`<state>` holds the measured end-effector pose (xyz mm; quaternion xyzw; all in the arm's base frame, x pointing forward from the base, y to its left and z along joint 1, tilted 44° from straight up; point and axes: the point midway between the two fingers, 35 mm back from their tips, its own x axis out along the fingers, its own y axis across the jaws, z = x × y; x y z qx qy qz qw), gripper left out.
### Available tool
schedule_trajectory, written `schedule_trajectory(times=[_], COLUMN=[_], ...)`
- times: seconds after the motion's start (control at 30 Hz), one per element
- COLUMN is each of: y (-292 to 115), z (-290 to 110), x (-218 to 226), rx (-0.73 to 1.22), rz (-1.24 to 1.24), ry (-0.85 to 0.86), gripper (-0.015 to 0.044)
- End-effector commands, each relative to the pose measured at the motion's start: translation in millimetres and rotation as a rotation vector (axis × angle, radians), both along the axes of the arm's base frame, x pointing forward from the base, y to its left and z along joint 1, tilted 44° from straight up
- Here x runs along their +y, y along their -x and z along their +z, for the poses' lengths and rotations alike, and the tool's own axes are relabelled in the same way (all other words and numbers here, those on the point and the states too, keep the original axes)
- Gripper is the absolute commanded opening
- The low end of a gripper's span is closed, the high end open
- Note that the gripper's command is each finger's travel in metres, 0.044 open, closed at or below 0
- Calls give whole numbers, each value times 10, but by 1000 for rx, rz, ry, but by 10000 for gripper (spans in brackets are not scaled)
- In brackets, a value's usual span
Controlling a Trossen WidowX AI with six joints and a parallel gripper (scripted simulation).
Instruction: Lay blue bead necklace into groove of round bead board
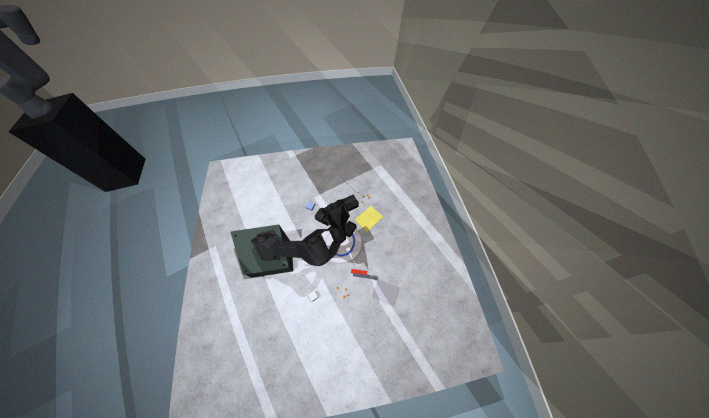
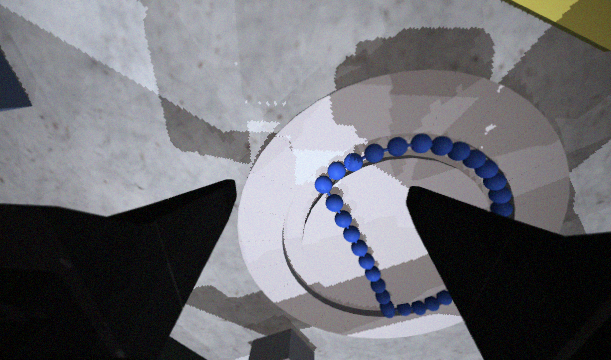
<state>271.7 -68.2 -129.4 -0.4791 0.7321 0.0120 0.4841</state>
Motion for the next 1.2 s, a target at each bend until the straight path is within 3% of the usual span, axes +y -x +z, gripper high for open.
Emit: schedule_trajectory(times=[0.0, 0.07, 0.47, 0.67, 1.17], y=[-8, -8, 133, 265, 252], z=[10, 10, 704, 962, 873], x=[3, 3, -388, -542, -623], rx=[-5, -5, 196, 282, 271], rz=[-2, -2, 207, 293, 293], ry=[0, 0, -22, -26, -29], gripper=[440, 440, 125, 120, 120])
